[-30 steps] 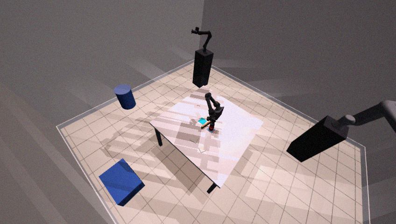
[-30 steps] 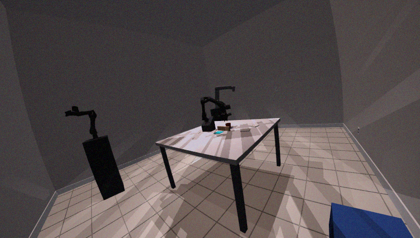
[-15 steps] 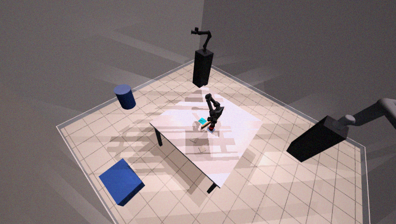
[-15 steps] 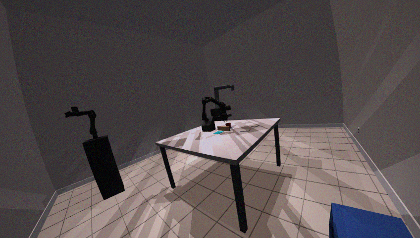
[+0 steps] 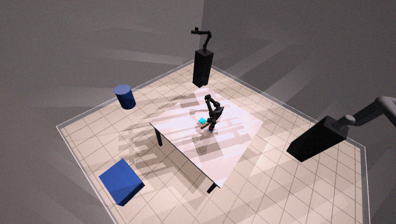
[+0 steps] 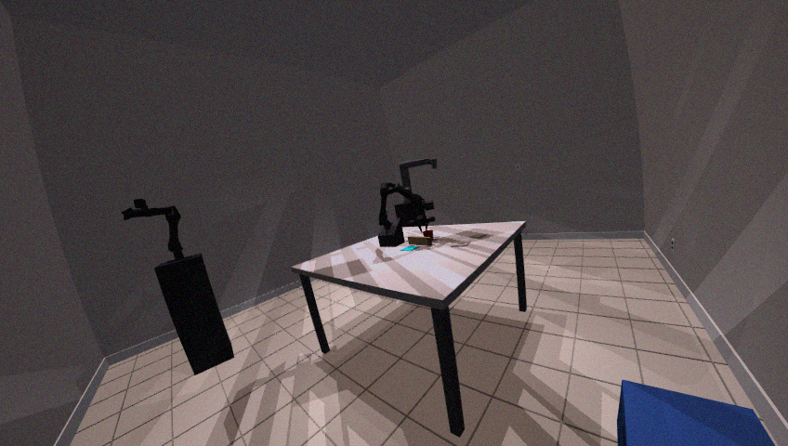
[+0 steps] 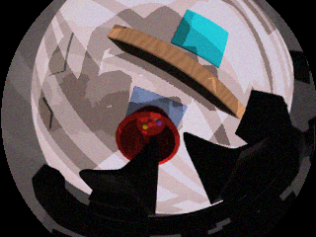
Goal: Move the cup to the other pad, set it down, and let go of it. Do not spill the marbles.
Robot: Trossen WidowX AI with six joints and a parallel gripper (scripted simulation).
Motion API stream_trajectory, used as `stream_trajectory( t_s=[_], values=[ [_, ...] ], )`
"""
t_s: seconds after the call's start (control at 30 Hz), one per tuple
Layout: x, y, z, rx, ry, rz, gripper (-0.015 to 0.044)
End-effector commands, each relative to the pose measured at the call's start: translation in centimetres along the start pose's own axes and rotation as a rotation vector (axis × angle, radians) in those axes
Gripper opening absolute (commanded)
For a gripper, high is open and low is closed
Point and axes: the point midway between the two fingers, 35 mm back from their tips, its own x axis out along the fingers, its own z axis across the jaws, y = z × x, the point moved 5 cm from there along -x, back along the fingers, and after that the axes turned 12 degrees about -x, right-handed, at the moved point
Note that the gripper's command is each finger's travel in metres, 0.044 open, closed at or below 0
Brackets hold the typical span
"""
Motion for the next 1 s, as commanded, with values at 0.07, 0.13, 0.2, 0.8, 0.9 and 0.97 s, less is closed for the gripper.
stream_trajectory(
  t_s=[0.07, 0.13, 0.2, 0.8, 0.9, 0.97],
  values=[
    [1.3, 0.1, -0.3, -0.008, 0.015, -0.001, 0.0148],
    [1.6, 0.1, -0.3, -0.008, 0.015, -0.001, 0.0148],
    [1.9, 0.1, -0.3, -0.008, 0.015, -0.001, 0.0148],
    [3.4, 0.1, -0.5, -0.008, 0.017, -0.003, 0.0148],
    [3.2, 0.1, -0.4, -0.004, 0.011, -0.001, 0.0095],
    [3.2, 0.1, -0.4, -0.004, 0.011, -0.001, 0.0062]
  ],
)
